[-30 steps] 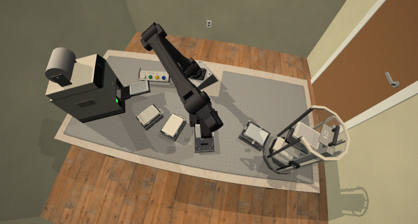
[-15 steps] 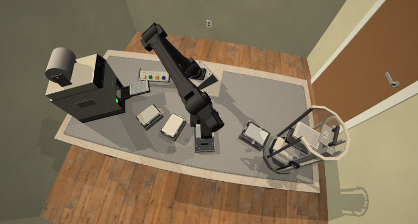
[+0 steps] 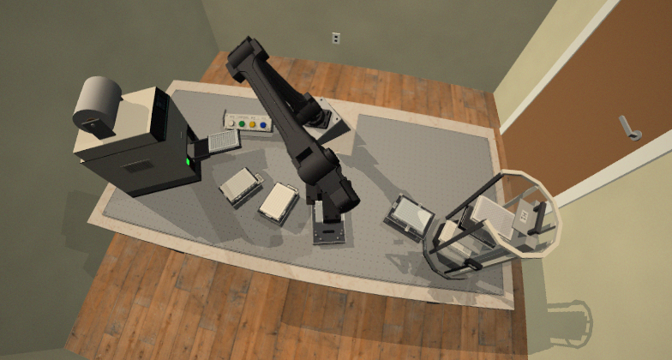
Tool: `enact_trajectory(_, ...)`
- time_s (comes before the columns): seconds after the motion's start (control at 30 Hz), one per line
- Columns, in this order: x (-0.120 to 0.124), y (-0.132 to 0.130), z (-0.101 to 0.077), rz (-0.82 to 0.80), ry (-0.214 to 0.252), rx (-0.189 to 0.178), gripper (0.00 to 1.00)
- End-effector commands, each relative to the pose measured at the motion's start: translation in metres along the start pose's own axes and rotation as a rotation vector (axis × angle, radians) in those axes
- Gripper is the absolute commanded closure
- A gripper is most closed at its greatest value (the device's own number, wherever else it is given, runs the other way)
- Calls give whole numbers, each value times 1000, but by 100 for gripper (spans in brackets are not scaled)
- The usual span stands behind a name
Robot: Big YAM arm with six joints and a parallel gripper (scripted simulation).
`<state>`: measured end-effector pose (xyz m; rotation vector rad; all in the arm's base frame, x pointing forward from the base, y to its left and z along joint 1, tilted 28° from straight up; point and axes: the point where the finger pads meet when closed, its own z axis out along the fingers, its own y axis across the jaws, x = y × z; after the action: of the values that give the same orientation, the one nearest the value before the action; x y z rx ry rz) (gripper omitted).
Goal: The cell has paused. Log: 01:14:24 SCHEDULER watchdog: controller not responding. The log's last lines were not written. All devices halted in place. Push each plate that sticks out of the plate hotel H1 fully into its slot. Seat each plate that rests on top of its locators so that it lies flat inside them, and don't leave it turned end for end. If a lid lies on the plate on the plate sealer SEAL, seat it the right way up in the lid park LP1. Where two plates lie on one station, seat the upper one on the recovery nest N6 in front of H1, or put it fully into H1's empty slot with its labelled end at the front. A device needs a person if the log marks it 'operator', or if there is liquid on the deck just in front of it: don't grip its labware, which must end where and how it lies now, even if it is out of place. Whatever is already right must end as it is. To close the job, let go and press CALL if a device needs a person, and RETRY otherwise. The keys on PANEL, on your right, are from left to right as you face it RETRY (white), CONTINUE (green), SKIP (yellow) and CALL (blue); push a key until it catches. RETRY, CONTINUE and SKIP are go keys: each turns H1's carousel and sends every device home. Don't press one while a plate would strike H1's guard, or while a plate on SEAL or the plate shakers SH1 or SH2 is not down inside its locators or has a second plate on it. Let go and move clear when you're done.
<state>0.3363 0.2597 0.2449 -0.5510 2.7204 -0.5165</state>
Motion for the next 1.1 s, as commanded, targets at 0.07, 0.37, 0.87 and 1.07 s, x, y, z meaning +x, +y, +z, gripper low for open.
enact_trajectory(0.07, -3, -3, 16, 5, 14, 10, 16)
enact_trajectory(0.37, -3, -3, 25, 5, 14, 10, 16)
enact_trajectory(0.87, -3, -3, 39, 5, 14, 9, 16)
enact_trajectory(1.07, -2, -3, 45, 5, 15, 9, 16)
